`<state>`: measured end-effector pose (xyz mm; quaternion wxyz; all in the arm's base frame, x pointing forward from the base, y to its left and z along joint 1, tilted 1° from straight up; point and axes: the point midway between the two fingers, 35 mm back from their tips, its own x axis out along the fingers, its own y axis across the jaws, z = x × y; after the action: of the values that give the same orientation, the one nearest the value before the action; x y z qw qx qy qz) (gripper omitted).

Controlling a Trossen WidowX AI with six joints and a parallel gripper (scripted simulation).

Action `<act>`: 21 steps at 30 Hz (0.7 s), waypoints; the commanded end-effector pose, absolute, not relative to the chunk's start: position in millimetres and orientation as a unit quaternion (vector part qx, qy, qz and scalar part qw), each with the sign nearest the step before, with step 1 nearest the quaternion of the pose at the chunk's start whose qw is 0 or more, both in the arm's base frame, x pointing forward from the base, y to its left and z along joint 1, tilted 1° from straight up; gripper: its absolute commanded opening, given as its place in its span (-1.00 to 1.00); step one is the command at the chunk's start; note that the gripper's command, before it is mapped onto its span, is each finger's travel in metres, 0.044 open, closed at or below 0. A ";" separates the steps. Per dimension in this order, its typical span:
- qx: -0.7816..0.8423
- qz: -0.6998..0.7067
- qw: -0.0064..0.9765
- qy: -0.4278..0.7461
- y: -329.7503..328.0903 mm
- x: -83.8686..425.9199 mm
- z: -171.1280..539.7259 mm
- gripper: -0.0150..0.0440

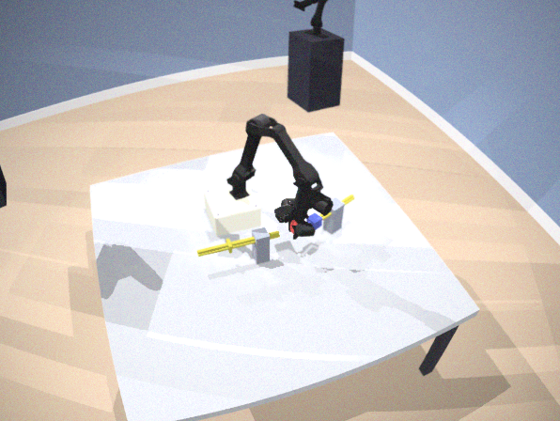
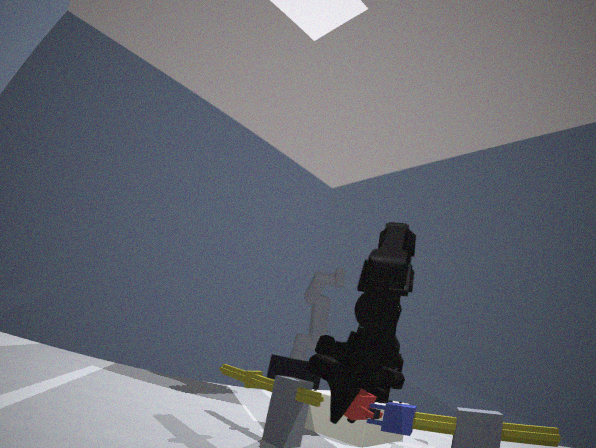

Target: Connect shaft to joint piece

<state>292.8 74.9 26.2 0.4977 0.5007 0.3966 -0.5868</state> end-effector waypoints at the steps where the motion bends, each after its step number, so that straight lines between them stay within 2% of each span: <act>1: 0.504 -0.584 0.496 0.400 74.8 292.8 25.5 -0.49; 21: 0.563 -0.511 0.450 0.467 74.0 294.9 13.2 -0.49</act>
<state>294.7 74.0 14.0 0.4531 0.5601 0.4630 -0.5164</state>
